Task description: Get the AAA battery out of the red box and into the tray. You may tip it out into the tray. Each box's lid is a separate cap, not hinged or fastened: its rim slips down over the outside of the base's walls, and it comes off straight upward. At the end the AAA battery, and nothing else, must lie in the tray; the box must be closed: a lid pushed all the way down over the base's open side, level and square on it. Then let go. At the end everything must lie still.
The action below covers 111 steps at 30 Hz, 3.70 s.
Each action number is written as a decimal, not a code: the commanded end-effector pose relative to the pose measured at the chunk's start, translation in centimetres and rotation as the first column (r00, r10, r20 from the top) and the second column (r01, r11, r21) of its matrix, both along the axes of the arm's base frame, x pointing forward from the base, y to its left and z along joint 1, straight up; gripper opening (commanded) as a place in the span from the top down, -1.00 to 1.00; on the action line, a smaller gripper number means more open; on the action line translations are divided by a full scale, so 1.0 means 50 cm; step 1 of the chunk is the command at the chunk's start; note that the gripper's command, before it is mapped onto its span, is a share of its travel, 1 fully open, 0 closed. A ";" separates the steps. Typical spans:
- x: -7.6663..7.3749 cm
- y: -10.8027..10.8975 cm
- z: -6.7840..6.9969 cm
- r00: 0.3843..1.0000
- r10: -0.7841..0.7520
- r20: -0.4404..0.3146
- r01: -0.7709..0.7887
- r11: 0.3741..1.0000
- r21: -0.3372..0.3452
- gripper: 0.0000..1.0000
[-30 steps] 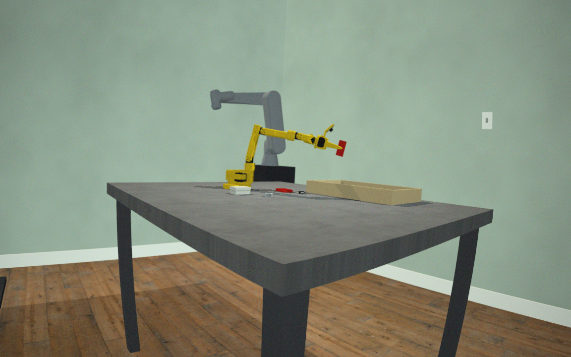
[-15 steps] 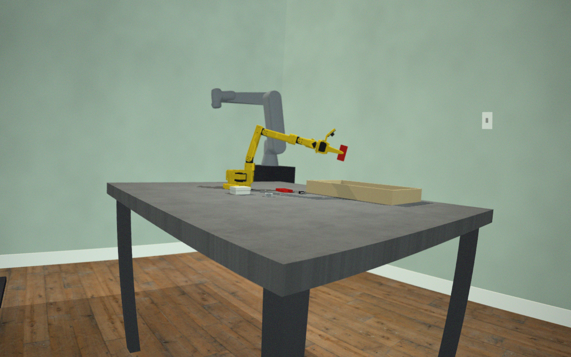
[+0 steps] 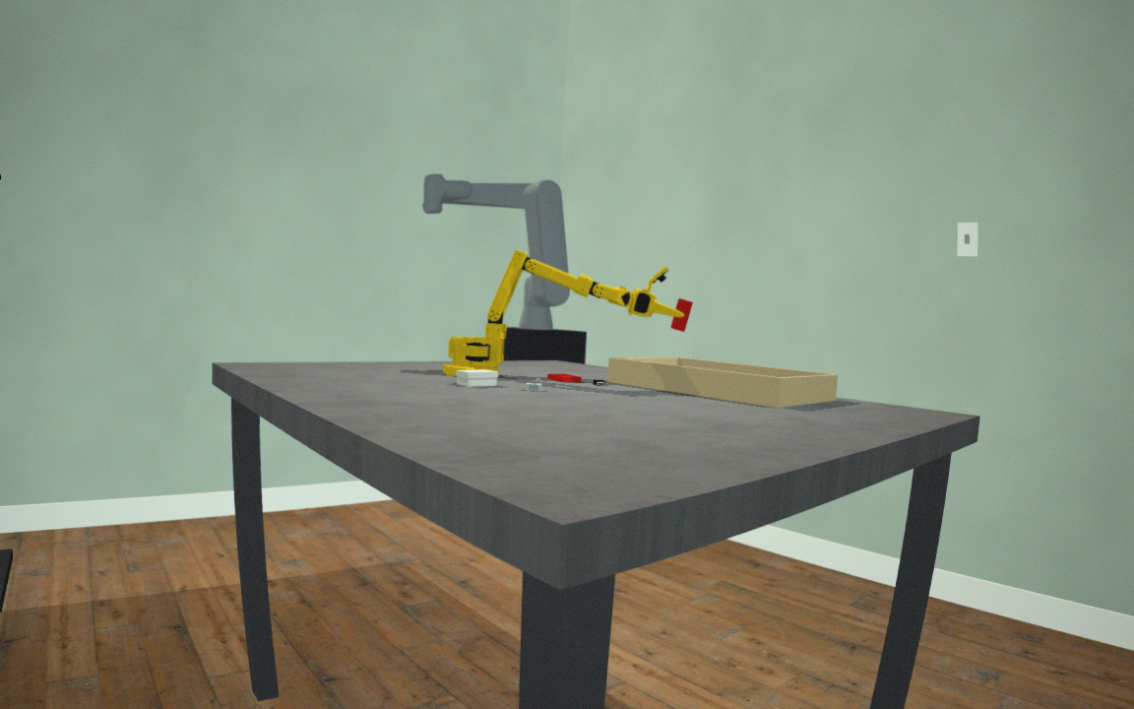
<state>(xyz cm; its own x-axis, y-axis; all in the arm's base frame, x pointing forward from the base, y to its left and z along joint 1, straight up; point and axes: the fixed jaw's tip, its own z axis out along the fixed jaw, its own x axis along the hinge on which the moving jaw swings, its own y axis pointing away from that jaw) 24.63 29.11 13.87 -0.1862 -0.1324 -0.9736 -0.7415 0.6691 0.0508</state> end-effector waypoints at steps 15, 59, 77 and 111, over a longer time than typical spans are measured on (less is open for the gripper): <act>0.012 -0.001 -0.026 0.999 -0.010 0.047 0.009 1.000 0.025 0.59; 0.015 -0.013 -0.122 0.998 -0.018 0.064 0.018 1.000 0.010 0.59; 0.015 -0.016 -0.135 0.998 -0.019 0.067 0.019 1.000 0.008 0.59; 0.014 -0.016 -0.137 0.998 -0.019 0.067 0.019 1.000 0.007 0.59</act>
